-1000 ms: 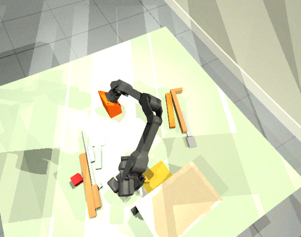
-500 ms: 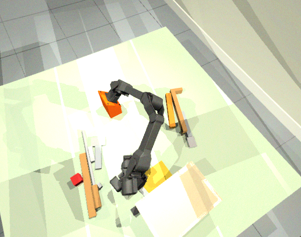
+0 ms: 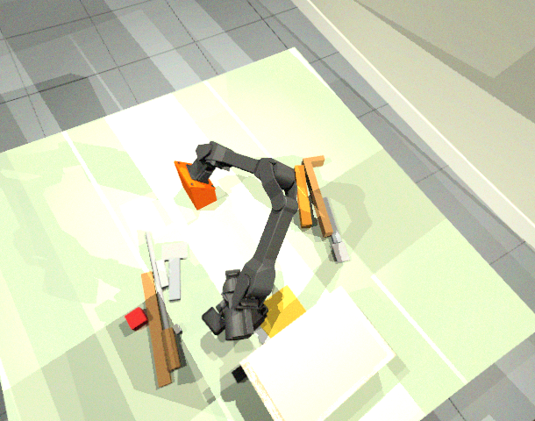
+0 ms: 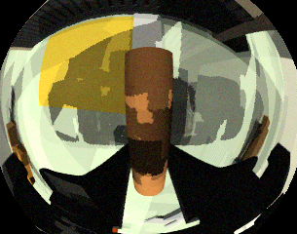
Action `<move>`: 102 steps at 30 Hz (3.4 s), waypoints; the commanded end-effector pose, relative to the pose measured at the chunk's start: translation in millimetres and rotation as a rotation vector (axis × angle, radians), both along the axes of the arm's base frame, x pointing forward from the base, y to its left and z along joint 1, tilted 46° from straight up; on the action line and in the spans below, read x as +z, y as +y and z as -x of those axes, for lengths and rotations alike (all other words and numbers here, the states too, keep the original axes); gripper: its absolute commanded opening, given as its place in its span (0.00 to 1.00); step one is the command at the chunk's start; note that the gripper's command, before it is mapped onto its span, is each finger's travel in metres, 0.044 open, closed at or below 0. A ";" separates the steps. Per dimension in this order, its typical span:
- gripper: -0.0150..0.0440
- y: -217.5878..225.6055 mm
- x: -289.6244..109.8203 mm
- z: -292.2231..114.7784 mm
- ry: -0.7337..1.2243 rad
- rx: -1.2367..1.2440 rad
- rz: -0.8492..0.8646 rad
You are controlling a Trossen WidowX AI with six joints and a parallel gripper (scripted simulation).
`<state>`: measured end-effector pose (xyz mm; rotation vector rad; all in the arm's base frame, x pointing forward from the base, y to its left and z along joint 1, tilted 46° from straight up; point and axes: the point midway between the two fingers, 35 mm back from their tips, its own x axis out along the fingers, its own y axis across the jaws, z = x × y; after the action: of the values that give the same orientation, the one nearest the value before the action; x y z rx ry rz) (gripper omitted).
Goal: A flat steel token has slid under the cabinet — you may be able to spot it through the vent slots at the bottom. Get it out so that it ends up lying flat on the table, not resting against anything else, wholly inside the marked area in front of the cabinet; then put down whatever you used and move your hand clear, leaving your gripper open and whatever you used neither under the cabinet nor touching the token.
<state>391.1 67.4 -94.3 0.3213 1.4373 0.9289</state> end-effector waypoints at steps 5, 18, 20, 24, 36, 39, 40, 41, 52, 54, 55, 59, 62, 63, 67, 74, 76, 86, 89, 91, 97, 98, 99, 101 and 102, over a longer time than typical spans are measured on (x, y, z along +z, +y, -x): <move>0.25 9.0 8.3 4.6 -0.003 0.007 -0.001; 0.25 19.6 19.8 10.6 -0.002 0.007 -0.002; 0.25 21.2 21.5 11.5 -0.002 0.007 -0.002; 0.25 24.5 25.0 13.3 -0.002 0.007 -0.003; 0.25 22.8 24.2 18.5 -0.001 0.007 -0.002; 0.25 21.8 23.5 21.2 -0.001 0.007 -0.002; 0.25 21.4 23.3 22.1 -0.001 0.007 -0.002; 0.25 21.1 23.1 23.1 -0.001 0.007 -0.002; 0.25 17.0 20.8 33.5 0.000 0.007 -0.002; 0.25 16.3 20.3 35.4 0.000 0.007 -0.002; 0.25 15.9 20.1 36.4 0.000 0.007 -0.002; 0.25 14.4 19.2 40.4 0.000 0.007 -0.002; 0.25 13.2 18.6 43.3 0.000 0.007 -0.002; 0.25 12.8 18.4 44.3 0.000 0.007 -0.002; 0.25 11.2 17.5 48.4 0.000 0.007 -0.001; 0.25 8.4 15.9 55.6 0.001 0.007 -0.001; 0.25 7.6 15.4 57.6 0.001 0.007 -0.001; 0.25 3.3 13.0 68.4 0.001 0.007 -0.001; 0.25 2.0 12.3 71.7 0.002 0.007 -0.001; 0.25 1.1 11.8 73.9 0.002 0.007 -0.001; 0.25 -1.6 10.4 80.7 0.002 0.007 0.000; 0.25 -2.1 10.1 81.8 0.002 0.007 0.000; 0.25 -2.5 9.9 82.9 0.002 0.007 0.000; 0.25 -3.5 9.4 85.2 0.002 0.007 0.000; 0.25 -3.9 9.1 86.3 0.002 0.007 0.000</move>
<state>310.8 64.9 -83.7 0.3170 1.4389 0.9331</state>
